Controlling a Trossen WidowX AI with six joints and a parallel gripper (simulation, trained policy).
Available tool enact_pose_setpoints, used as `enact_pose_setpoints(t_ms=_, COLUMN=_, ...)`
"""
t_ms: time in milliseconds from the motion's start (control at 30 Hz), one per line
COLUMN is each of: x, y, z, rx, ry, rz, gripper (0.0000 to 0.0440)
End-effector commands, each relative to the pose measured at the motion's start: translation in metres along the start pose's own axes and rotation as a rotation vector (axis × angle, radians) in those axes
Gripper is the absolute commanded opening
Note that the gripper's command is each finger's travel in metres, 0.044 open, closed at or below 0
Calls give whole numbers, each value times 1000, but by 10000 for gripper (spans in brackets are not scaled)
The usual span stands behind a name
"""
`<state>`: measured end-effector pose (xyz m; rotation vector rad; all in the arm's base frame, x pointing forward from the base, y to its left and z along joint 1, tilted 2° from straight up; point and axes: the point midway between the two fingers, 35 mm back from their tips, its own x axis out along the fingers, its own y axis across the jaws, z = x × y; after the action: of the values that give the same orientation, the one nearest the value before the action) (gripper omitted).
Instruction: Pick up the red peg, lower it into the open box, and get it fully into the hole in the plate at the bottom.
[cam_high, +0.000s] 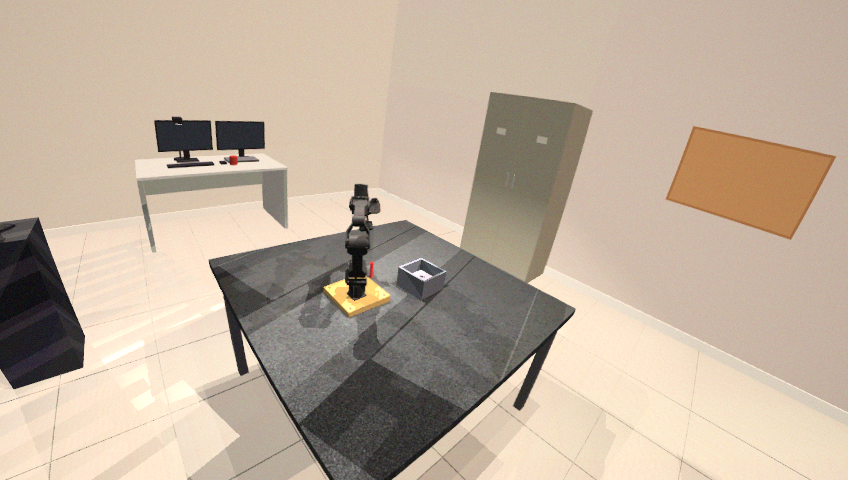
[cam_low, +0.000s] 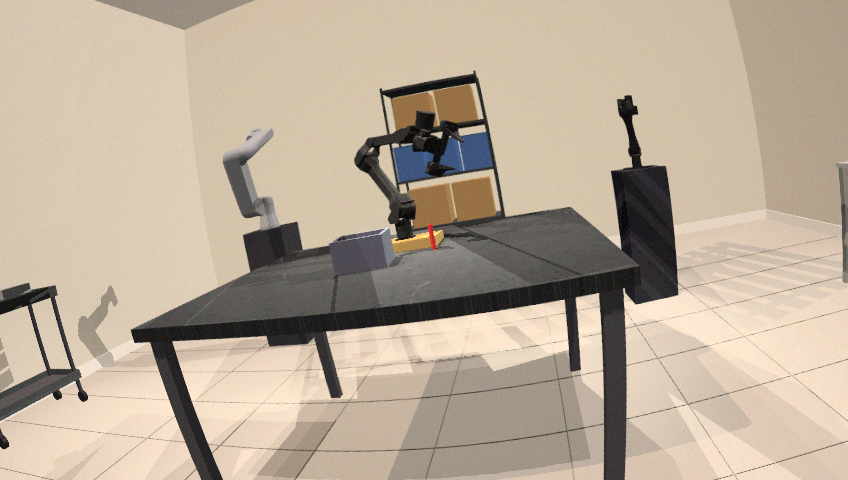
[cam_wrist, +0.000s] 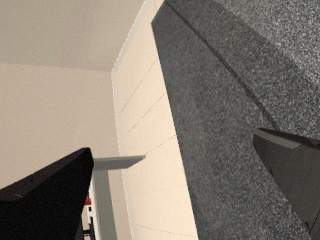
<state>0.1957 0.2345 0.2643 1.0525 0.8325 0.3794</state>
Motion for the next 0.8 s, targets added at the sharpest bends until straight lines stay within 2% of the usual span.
enact_pose_setpoints(t_ms=0, x=6, y=-25, z=12, rx=-30, ry=-17, rz=-130, gripper=440)
enact_pose_setpoints(t_ms=367, x=3, y=-99, z=36, rx=-13, ry=-26, rz=-510, gripper=440)
enact_pose_setpoints(t_ms=767, x=-14, y=-166, z=35, rx=97, ry=8, rz=-870, gripper=440)
